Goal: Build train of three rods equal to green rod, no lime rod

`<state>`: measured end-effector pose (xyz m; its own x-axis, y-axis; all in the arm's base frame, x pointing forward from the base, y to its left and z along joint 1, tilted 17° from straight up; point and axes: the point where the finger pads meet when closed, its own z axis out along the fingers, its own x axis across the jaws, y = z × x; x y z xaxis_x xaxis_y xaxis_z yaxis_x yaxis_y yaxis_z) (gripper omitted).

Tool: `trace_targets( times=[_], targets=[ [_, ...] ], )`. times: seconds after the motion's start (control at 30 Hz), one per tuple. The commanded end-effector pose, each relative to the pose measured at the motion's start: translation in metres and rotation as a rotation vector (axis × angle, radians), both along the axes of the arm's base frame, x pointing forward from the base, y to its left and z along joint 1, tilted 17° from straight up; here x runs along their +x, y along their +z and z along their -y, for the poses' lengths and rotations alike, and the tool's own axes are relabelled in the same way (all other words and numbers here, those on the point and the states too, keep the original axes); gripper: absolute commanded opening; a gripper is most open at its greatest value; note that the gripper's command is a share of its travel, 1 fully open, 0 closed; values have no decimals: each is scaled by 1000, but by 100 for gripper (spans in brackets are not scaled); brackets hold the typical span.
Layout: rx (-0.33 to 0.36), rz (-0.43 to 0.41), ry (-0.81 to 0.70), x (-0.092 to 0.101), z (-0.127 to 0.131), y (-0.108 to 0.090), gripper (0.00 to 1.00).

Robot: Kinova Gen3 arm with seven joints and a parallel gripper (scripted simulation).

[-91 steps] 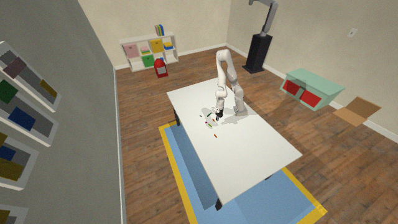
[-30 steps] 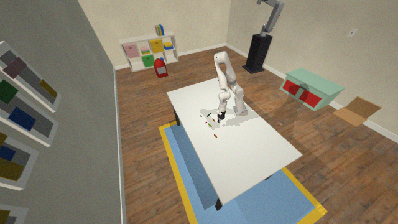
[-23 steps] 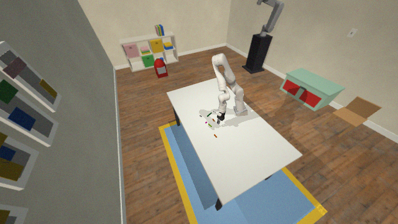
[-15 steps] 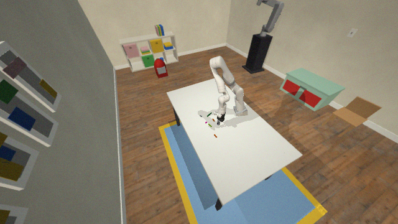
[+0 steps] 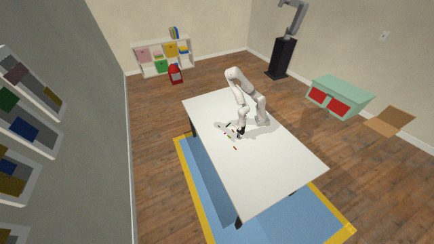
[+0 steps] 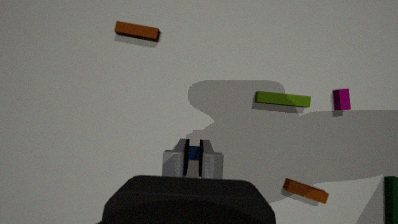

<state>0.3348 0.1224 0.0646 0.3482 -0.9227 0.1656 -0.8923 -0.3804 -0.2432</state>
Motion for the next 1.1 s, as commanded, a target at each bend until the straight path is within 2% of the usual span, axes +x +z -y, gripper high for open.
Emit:
trace_targets(
  times=[0.0,1.07],
  targets=[
    [-1,-8,4,-2,-1,-5,24],
    [-1,-8,4,-1,-1,-9,24]
  ],
)
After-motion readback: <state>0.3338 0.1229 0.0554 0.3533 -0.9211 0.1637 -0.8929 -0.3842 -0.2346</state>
